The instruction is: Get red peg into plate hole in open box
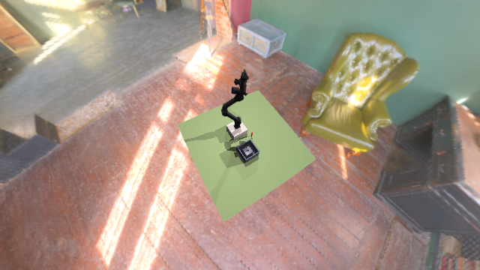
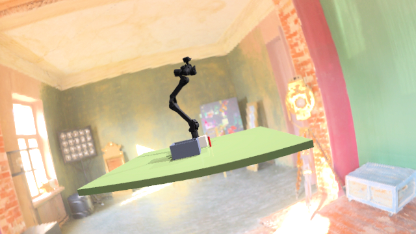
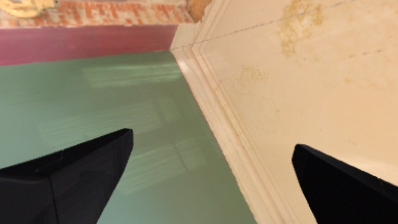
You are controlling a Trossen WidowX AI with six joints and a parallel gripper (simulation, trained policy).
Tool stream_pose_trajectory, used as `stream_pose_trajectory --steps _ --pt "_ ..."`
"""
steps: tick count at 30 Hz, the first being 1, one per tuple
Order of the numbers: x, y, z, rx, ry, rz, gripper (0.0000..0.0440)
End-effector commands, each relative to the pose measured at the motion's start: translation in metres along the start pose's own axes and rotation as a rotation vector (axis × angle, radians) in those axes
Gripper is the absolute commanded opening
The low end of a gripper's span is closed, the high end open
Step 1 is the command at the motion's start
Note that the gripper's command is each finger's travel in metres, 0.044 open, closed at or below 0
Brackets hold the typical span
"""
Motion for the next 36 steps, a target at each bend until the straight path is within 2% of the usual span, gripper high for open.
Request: stream_pose_trajectory --steps 1,2,18,36 --pt "0.001 -0.002 -0.003 -0.007 -0.03 0.013 0.0423" --pt "0.003 -0.005 -0.007 -0.018 -0.059 0.029 0.044" --pt "0.044 -0.079 -0.042 -0.305 -0.435 0.324 0.044" --pt "0.134 -0.15 -0.063 -0.559 -0.944 0.593 0.044"
Point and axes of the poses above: the point midway between the two fingers, 35 mm back from their tips, its own x axis back along the fingers, its own z axis across the jaws, y = z × x, the point moved 4 cm from there along x, back along the fingers, and after that the axes turned 15 degrees about -x, right-handed, at the moved point
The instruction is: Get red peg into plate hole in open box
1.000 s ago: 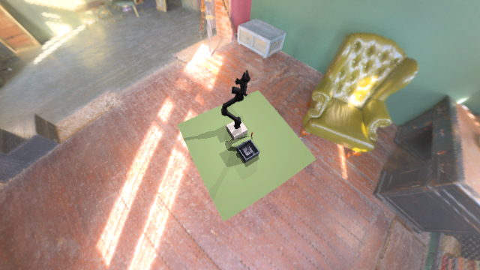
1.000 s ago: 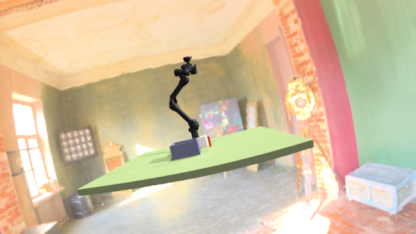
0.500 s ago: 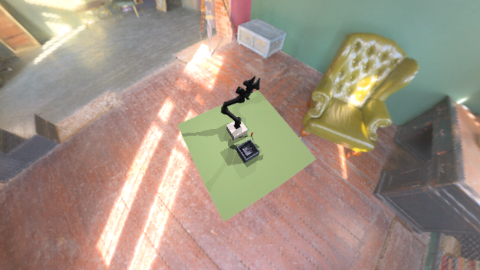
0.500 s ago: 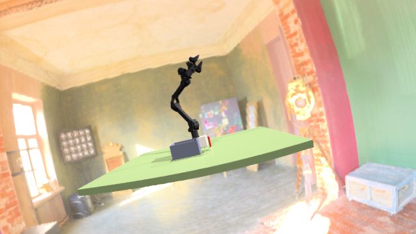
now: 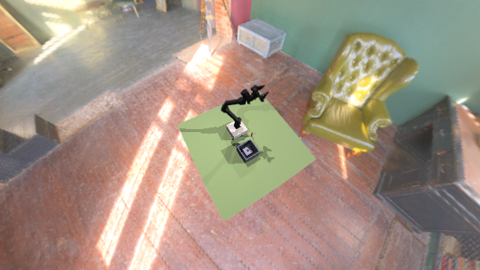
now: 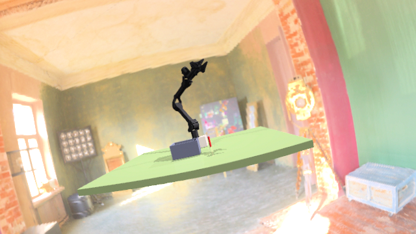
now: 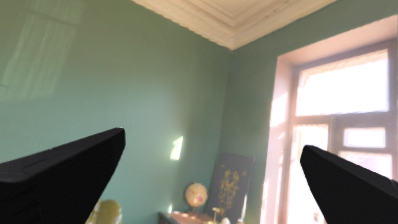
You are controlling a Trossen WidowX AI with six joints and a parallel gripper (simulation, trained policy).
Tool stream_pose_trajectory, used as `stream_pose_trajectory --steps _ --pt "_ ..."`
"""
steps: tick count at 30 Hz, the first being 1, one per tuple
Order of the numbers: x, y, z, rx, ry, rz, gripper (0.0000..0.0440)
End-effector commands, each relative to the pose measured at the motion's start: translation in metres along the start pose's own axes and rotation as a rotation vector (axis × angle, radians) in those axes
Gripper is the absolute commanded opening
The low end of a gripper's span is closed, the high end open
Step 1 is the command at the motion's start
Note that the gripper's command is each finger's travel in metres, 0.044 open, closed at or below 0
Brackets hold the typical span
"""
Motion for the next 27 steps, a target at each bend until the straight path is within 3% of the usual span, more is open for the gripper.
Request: stream_pose_trajectory --steps 1,13,27 --pt "0.003 -0.015 -0.022 -0.059 -0.111 0.045 0.044" --pt "0.027 -0.06 -0.086 -0.231 -0.471 0.173 0.044" --pt "0.08 -0.115 -0.143 -0.426 -0.893 0.321 0.044"
Point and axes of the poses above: the point midway between the two fingers, 35 mm back from their tips, its own x axis back along the fingers, its own z axis across the jaws, y = z × x, the point moved 4 cm from there along x, back along the fingers, and after that the axes turned 15 degrees about -x, right-handed, at the moved point
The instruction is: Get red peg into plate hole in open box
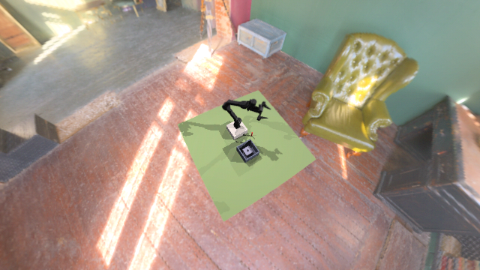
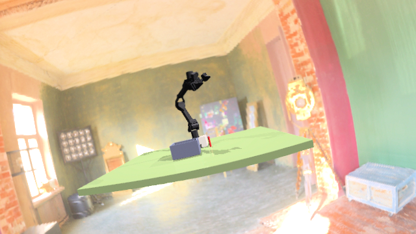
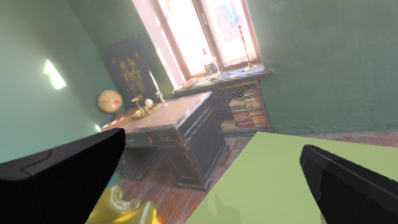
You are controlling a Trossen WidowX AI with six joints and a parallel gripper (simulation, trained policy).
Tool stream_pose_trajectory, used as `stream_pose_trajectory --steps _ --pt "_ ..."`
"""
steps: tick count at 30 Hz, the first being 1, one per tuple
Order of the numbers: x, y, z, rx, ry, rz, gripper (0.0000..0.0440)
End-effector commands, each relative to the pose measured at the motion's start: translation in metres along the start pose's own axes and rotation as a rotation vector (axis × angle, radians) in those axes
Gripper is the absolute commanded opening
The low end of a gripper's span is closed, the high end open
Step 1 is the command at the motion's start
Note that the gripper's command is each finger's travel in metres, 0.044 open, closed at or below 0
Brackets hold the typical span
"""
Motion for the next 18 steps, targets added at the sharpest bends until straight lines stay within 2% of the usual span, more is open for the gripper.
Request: stream_pose_trajectory --steps 1,18 --pt "-0.005 -0.011 -0.025 -0.055 -0.116 0.042 0.044" --pt "-0.001 -0.07 -0.113 -0.307 -0.602 0.264 0.044"
Point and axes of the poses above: the point midway between the two fingers, 35 mm back from their tips, its own x axis back along the fingers, its own z axis across the jaws, y = z × x, the point moved 4 cm from there along x, back along the fingers, and after that the axes turned 15 degrees about -x, right-handed, at the moved point
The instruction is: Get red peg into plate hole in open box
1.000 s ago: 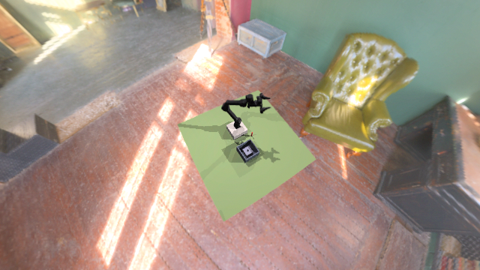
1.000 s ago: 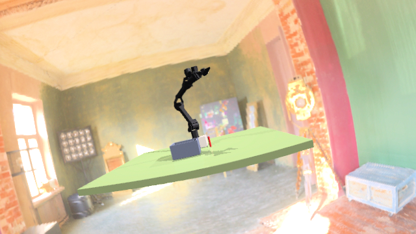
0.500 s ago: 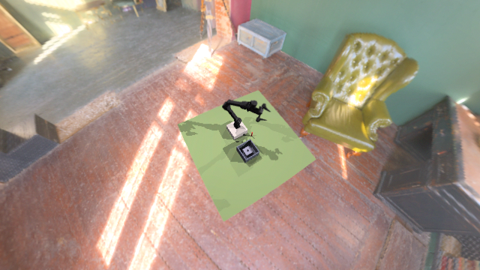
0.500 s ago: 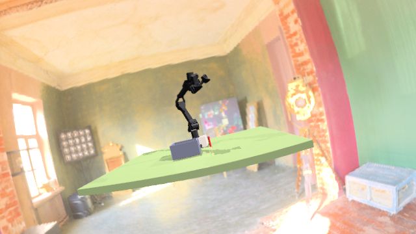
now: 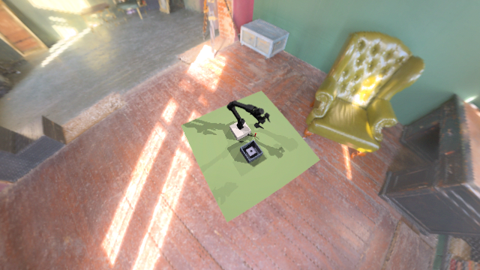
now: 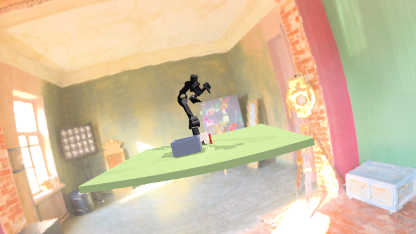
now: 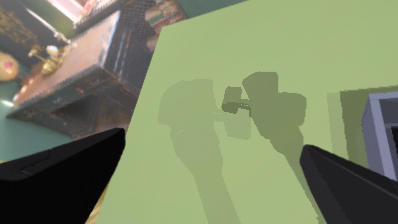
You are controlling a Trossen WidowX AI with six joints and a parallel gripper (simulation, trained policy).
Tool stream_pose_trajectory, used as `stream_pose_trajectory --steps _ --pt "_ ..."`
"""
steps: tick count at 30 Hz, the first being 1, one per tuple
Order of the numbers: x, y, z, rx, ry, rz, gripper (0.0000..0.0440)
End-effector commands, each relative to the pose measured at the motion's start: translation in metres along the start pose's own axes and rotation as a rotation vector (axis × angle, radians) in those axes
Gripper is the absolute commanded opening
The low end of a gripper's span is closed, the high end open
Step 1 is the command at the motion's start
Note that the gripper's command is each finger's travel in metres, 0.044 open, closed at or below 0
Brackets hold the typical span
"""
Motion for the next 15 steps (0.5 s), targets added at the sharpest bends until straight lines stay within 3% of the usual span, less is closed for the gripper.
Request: stream_pose_trajectory --steps 1,15 --pt "-0.011 -0.01 -0.02 -0.056 -0.113 0.051 0.044" --pt "-0.035 -0.052 -0.076 -0.263 -0.514 0.227 0.044"
Point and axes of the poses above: the point midway between the two fingers, 35 mm back from their tips, its own x axis back along the fingers, its own z axis across the jaws, y = z × x, the point moved 4 cm from there along x, back along the fingers, and after that the axes turned 15 degrees about -x, right-handed, at the moved point
